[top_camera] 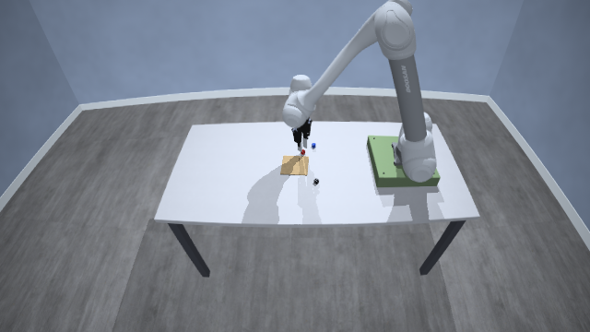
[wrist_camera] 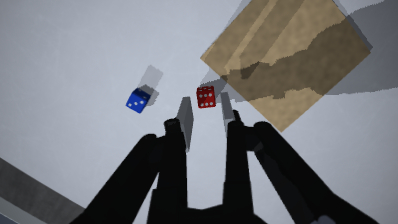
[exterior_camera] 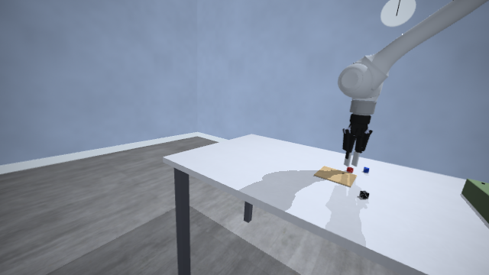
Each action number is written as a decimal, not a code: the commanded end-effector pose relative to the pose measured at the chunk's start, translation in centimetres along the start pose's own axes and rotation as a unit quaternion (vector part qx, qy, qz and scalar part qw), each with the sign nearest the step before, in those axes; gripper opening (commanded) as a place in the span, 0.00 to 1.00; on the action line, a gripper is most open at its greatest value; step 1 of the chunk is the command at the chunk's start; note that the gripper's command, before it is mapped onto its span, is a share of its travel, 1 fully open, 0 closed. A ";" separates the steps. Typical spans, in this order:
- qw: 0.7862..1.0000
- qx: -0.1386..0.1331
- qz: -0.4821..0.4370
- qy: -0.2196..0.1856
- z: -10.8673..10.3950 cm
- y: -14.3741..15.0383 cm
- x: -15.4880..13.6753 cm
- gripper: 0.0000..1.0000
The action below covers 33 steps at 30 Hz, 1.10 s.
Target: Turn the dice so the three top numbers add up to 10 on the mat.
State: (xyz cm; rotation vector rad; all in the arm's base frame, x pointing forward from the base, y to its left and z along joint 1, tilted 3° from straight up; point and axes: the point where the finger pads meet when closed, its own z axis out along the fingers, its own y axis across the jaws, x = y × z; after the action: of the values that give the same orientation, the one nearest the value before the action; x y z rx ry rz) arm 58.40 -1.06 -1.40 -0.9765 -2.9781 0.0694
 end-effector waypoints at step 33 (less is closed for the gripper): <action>1.000 0.000 0.000 0.000 2.4 0.0 0.0 0.21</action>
State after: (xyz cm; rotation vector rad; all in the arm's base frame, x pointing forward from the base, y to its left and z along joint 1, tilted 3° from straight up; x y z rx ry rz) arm 58.35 -1.15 -3.74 -0.9764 -2.9781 0.0694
